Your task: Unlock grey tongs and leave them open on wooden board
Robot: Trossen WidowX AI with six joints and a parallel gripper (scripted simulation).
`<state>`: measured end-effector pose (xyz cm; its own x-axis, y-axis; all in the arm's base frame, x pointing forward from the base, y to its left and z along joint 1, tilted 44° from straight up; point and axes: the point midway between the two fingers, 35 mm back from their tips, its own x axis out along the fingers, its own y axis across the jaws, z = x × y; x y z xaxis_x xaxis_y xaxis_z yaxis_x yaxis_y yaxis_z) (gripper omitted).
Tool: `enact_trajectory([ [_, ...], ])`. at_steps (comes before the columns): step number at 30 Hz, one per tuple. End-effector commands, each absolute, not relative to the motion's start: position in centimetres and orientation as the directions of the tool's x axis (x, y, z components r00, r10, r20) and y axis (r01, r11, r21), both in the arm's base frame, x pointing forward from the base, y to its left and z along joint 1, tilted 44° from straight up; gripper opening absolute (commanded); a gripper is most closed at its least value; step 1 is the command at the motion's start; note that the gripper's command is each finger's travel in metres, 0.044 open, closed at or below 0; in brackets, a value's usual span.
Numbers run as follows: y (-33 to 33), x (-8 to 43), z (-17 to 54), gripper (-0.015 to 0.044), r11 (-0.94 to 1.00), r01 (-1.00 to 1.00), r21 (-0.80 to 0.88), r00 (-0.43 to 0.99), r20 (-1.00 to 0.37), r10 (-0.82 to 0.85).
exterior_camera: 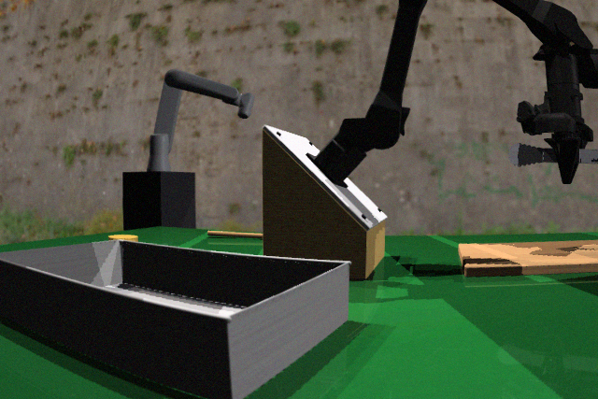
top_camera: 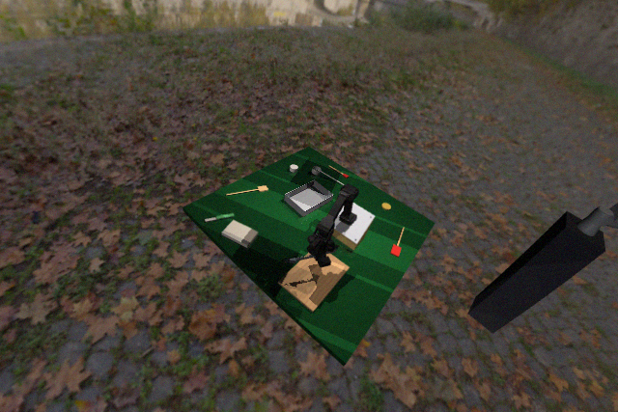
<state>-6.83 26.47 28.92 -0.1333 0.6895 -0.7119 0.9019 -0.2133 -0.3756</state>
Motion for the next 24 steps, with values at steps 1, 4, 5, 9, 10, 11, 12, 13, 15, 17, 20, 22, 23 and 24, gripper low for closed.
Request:
enact_trajectory([
  [1, 26.4, -6.8, 29.2, -0.015, -0.193, 0.912, -0.361, -0.131, -0.704, 0.698],
  [4, 26.4, -6.8, 29.2, -0.015, -0.193, 0.912, -0.361, -0.131, -0.704, 0.698],
  [5, 26.4, -6.8, 29.2, -0.015, -0.193, 0.912, -0.361, -0.131, -0.704, 0.698],
  [9, 26.7, -6.9, 29.1, -0.015, -0.181, 0.919, -0.35, -0.118, -0.682, 0.722],
  [10, 26.9, -7.0, 29.0, -0.015, -0.176, 0.922, -0.345, -0.111, -0.671, 0.733],
  [11, 27.1, -7.1, 29.0, -0.015, -0.169, 0.926, -0.339, -0.104, -0.658, 0.746],
  [12, 27.3, -7.2, 28.9, -0.015, -0.163, 0.929, -0.332, -0.097, -0.644, 0.759],
  [13, 27.4, -7.2, 28.9, -0.015, -0.157, 0.932, -0.326, -0.089, -0.629, 0.772],
  [15, 27.8, -7.4, 28.9, -0.015, -0.147, 0.938, -0.314, -0.075, -0.599, 0.797],
  [17, 28.0, -7.5, 28.8, -0.015, -0.142, 0.942, -0.305, -0.06, -0.568, 0.821],
  [20, 28.4, -7.8, 28.8, -0.015, -0.131, 0.948, -0.29, -0.04, -0.519, 0.854],
  [22, 28.5, -7.9, 28.7, -0.015, -0.126, 0.951, -0.281, -0.028, -0.485, 0.874],
  [23, 28.6, -8.0, 28.7, -0.015, -0.124, 0.953, -0.278, -0.021, -0.468, 0.883],
  [24, 28.7, -8.1, 28.7, -0.015, -0.123, 0.954, -0.274, -0.015, -0.451, 0.892],
])
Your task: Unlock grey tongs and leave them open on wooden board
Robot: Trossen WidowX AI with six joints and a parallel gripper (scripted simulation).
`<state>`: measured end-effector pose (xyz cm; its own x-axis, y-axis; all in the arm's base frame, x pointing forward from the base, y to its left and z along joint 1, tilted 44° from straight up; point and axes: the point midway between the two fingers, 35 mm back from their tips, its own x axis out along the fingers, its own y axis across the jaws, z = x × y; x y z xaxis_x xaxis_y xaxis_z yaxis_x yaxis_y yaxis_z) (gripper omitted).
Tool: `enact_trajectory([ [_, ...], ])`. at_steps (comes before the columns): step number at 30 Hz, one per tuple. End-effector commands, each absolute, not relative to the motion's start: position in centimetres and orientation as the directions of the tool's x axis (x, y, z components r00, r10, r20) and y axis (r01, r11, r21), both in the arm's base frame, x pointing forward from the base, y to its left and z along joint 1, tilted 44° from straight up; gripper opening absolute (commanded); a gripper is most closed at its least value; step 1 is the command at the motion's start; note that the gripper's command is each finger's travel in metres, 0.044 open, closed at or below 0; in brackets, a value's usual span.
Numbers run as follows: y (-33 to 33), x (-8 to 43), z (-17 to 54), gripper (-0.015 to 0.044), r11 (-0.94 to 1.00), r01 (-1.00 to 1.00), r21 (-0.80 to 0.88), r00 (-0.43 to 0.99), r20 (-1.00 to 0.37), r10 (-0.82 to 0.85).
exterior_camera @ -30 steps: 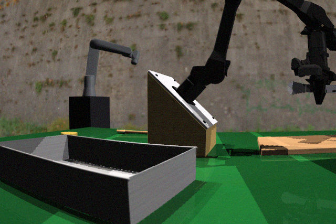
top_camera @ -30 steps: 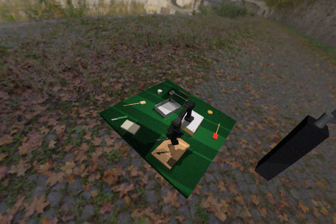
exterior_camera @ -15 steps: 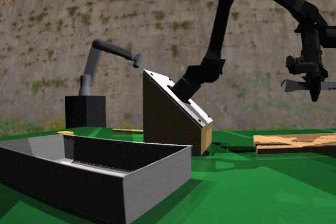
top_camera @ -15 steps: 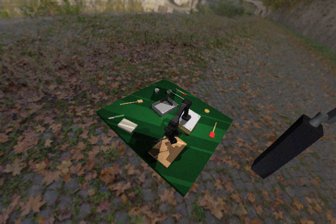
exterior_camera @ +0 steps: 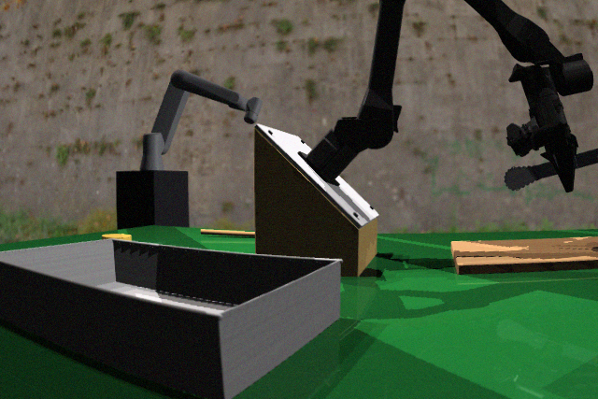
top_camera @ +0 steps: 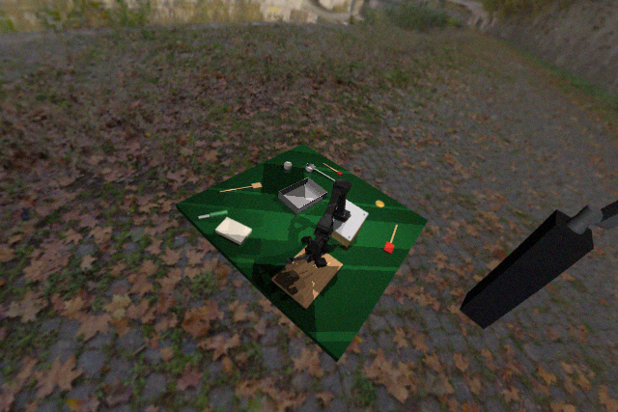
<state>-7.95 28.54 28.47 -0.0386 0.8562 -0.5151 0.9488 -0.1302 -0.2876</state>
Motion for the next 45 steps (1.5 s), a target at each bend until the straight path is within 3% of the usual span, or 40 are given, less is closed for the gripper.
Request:
enact_trajectory([
  [1, 28.7, -8.1, 28.7, -0.015, -0.121, 0.955, -0.271, -0.009, -0.434, 0.901],
  [29, 25.6, -8.1, 27.2, -0.015, -0.185, 0.921, -0.342, 0.19, -0.02, 0.982],
  [45, 25.0, -7.8, 26.8, -0.015, -0.196, 0.912, -0.361, 0.211, 0.002, 0.977],
])
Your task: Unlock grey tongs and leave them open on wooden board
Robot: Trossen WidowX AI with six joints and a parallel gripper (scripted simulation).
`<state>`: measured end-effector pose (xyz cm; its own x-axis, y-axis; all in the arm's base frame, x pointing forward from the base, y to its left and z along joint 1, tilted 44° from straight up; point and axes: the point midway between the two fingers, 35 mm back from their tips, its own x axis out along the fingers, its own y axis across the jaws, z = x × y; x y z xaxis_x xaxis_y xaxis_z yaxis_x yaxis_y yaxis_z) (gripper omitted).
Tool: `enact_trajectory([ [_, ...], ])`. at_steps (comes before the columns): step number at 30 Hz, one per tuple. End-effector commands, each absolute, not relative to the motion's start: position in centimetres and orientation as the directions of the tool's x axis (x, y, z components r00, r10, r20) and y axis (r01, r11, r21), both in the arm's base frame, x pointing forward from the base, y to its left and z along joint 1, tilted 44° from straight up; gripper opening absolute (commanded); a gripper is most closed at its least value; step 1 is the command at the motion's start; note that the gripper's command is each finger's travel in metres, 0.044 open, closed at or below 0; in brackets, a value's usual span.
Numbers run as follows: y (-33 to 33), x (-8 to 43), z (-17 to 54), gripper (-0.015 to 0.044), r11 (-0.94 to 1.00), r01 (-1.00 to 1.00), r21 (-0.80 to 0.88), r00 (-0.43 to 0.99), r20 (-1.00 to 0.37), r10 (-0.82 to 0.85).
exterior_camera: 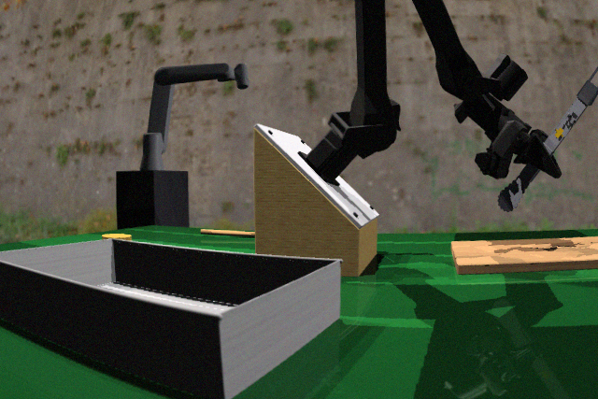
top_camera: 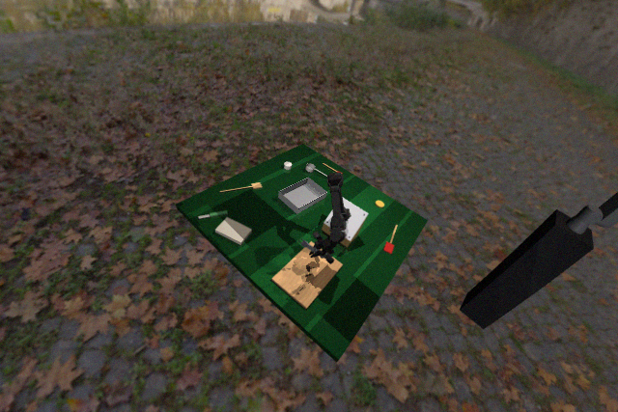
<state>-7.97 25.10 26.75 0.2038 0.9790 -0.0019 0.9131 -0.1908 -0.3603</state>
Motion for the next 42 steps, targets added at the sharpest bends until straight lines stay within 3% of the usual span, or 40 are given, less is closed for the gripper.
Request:
enact_trajectory([
  [1, 25.0, -7.8, 26.8, -0.015, -0.196, 0.912, -0.361, 0.211, 0.002, 0.977],
  [28, 25.2, -7.9, 26.9, -0.015, -0.194, 0.914, -0.357, 0.207, -0.002, 0.978],
  [42, 27.7, -8.7, 28.3, -0.015, -0.144, 0.949, -0.28, 0.104, -0.153, 0.983],
])
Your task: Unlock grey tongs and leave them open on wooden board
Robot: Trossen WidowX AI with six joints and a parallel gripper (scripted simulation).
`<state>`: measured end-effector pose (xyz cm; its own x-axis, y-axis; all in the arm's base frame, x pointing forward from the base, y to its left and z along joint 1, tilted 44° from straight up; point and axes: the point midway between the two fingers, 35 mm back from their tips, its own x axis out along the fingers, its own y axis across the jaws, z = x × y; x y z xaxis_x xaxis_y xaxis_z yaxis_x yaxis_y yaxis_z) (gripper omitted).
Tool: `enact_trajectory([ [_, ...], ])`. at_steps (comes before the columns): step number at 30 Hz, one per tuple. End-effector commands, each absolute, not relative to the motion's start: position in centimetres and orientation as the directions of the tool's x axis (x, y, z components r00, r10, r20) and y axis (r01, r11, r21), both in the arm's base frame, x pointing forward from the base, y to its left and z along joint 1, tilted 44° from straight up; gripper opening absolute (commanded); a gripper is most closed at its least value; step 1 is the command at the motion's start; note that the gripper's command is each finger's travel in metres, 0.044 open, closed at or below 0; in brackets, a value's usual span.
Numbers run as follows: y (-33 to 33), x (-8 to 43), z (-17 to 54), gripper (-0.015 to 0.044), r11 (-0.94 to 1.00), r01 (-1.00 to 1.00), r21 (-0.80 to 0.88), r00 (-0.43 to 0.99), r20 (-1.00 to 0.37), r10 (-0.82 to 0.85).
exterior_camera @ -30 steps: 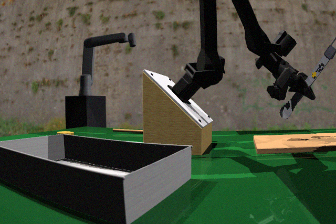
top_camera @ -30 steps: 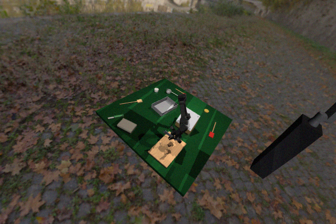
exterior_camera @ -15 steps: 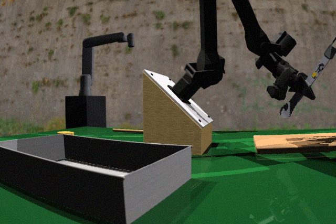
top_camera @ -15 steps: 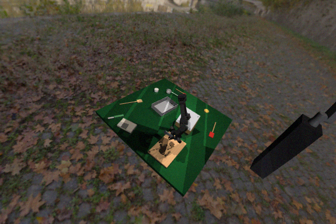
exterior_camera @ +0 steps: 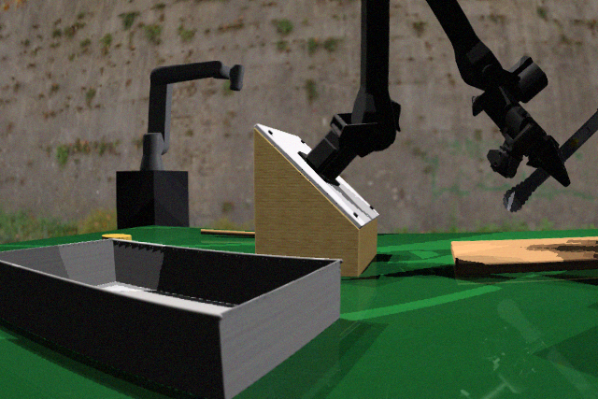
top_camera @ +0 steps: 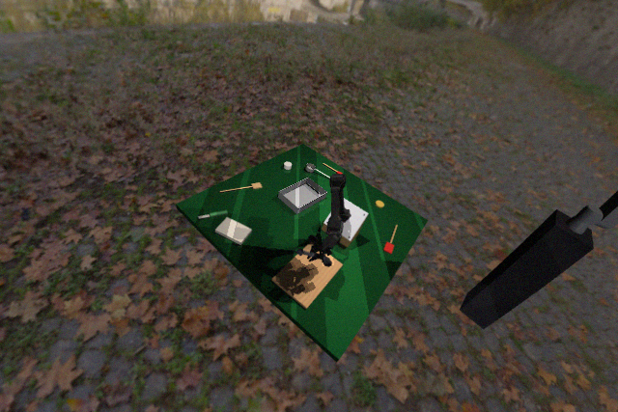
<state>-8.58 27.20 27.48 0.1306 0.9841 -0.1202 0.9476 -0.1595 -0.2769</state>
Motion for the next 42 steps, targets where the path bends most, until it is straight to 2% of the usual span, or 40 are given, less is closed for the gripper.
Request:
enact_trajectory([
  [1, 27.8, -8.7, 28.3, -0.015, -0.141, 0.951, -0.277, 0.097, -0.168, 0.981],
  [17, 28.7, -8.1, 28.7, -0.015, -0.123, 0.954, -0.274, -0.008, -0.431, 0.902],
  [33, 26.7, -6.9, 29.1, -0.015, -0.183, 0.918, -0.351, -0.118, -0.684, 0.72],
  [42, 26.4, -6.8, 29.2, -0.015, -0.193, 0.912, -0.361, -0.131, -0.704, 0.698],
])
